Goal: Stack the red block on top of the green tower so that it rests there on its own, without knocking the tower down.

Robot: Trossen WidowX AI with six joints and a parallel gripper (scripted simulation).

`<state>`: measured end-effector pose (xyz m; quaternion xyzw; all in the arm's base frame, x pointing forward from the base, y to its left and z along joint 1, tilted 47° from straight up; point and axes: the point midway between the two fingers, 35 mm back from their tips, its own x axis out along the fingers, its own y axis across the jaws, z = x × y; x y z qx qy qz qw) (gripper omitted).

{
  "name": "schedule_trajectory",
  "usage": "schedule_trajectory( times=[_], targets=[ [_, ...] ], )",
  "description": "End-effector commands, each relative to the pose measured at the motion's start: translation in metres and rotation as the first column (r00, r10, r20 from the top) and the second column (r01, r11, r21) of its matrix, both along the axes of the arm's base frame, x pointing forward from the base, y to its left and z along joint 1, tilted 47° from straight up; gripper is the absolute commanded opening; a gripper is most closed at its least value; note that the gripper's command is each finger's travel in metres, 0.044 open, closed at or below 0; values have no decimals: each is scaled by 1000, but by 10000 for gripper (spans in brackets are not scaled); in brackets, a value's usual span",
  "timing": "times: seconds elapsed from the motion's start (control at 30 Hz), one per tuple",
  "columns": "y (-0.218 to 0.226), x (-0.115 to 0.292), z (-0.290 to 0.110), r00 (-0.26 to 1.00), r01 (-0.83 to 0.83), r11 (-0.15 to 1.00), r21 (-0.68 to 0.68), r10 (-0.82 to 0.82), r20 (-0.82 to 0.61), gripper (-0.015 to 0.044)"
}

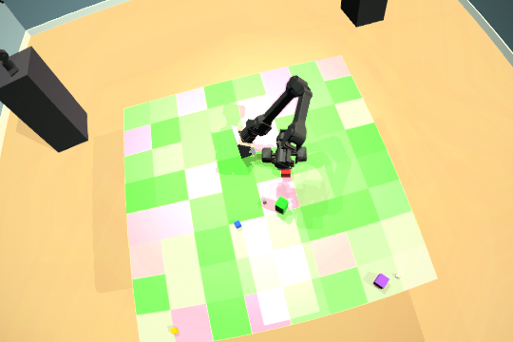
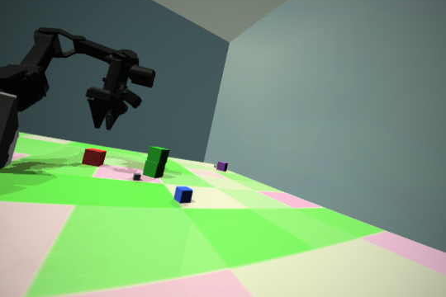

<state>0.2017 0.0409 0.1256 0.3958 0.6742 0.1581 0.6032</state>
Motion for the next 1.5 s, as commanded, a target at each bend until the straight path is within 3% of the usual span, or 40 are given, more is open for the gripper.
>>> schedule_trajectory(
  times=[0.0,0.17,1.47],
  targets=[
    [14,1,-13,1000,3,1000,4,-3,-5,440],
    [35,-1,-31,1000,2,1000,10,-2,-4,440],
    [74,1,-65,1000,2,1000,13,-2,-4,440]
  ],
)
